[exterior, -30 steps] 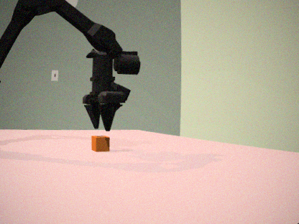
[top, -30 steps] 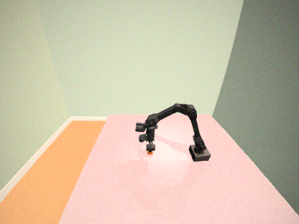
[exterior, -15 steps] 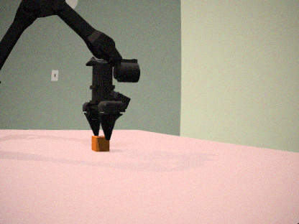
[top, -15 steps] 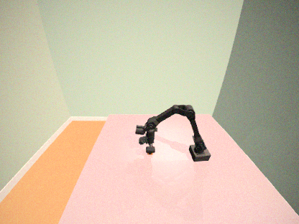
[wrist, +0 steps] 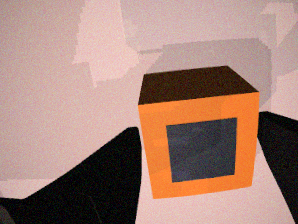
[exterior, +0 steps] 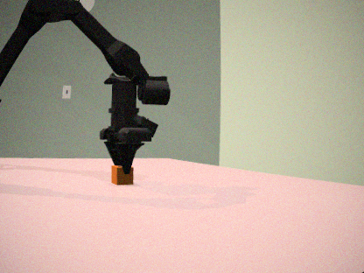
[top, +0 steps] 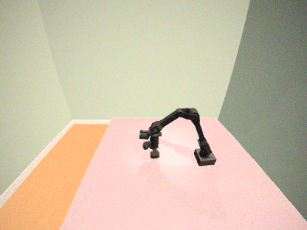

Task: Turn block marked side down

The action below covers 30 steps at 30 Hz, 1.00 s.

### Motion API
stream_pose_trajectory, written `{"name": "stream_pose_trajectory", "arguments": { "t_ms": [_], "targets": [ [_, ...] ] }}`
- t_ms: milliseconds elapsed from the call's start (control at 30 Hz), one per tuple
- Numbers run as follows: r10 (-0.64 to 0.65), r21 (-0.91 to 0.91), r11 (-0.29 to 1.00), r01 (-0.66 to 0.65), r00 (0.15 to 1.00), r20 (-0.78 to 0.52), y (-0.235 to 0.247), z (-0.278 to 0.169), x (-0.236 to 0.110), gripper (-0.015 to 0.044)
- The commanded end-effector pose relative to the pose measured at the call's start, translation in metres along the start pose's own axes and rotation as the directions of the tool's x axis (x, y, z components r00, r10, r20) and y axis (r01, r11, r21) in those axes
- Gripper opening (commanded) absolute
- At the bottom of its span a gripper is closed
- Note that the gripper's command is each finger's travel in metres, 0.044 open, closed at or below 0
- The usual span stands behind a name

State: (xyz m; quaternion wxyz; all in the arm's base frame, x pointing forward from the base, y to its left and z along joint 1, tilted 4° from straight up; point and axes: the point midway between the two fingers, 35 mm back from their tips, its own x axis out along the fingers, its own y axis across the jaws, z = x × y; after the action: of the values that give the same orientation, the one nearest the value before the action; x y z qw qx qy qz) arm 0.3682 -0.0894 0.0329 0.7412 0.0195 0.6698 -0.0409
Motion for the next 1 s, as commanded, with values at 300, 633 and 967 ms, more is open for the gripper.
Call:
{"name": "stream_pose_trajectory", "arguments": {
  "t_ms": [300, 633, 967],
  "targets": [
    [0.004, 0.005, 1.0, -0.004, 1.0, -0.008, 0.001, -0.002, 0.003, 0.013],
    [0.004, 0.005, 1.0, -0.004, 1.0, -0.008, 0.001, -0.001, -0.008, 0.0005],
    [0.004, 0.006, 1.0, -0.005, 1.0, 0.015, 0.0, -0.001, -0.026, 0.0]
  ]
}}
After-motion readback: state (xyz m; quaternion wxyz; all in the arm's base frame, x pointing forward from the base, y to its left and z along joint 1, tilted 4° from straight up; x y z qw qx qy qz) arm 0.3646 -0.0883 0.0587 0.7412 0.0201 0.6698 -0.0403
